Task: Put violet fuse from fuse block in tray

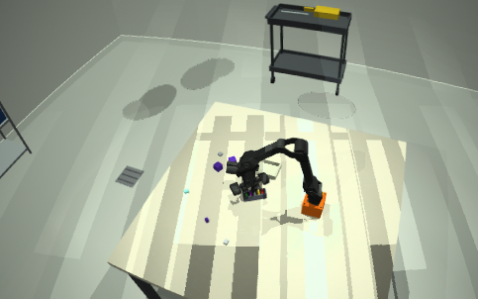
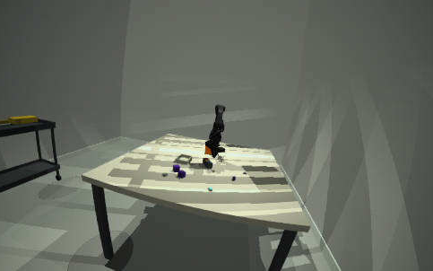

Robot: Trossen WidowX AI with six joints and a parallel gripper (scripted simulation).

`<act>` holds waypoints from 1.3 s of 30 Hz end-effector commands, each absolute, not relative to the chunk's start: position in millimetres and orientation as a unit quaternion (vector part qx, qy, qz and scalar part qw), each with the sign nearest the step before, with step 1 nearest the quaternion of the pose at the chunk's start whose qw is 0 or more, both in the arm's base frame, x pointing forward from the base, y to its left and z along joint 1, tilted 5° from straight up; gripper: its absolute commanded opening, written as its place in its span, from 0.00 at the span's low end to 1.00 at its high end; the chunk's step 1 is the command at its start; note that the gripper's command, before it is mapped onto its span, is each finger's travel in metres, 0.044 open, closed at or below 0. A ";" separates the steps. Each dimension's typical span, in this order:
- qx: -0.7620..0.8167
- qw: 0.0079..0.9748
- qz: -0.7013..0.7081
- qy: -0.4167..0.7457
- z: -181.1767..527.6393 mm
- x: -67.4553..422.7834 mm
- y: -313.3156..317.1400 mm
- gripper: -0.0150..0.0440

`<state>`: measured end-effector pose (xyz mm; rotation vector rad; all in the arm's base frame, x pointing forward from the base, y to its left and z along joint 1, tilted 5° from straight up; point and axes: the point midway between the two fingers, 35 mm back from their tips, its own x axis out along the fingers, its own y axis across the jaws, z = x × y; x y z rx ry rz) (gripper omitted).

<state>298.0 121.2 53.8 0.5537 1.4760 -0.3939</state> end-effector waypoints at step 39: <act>0.328 0.646 -0.258 0.639 22.6 318.2 94.2 0.38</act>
